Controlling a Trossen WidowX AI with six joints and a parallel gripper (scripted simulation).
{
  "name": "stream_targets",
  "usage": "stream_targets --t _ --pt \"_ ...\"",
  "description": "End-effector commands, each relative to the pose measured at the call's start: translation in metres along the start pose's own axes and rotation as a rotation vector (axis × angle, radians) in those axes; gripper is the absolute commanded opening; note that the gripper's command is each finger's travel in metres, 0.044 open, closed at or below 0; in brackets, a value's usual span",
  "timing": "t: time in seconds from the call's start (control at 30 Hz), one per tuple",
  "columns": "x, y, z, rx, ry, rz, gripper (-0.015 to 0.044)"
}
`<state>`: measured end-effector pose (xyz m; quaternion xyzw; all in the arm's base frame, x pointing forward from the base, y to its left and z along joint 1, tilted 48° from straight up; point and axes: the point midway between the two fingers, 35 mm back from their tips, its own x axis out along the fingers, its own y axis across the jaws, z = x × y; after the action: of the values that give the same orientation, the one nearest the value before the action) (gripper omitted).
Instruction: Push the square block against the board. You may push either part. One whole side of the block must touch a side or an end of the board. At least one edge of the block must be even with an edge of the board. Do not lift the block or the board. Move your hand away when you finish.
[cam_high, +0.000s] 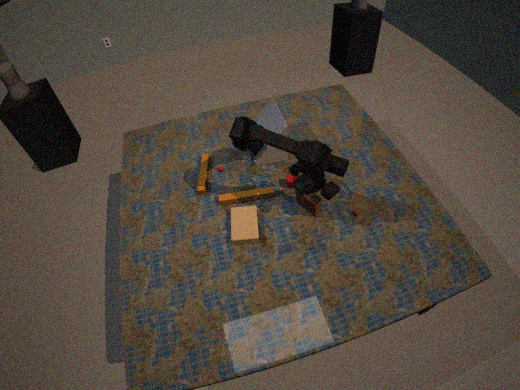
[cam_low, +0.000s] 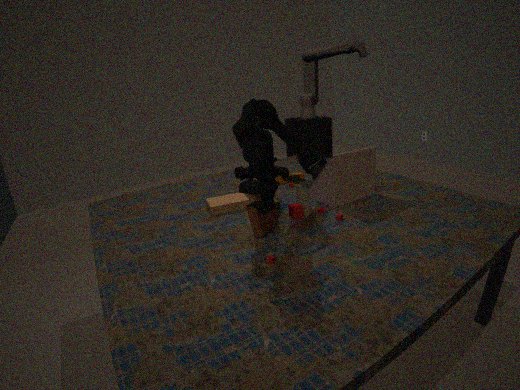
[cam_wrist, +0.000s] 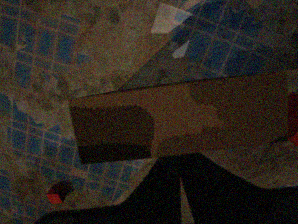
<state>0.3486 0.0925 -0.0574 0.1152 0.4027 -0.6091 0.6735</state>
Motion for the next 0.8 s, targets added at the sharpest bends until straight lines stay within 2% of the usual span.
stream_targets --t 0.0,0.77 --pt "0.000 0.000 0.007 0.001 -0.003 0.000 0.0000" --pt "0.000 -0.001 0.023 0.002 -0.005 -0.001 0.0000"
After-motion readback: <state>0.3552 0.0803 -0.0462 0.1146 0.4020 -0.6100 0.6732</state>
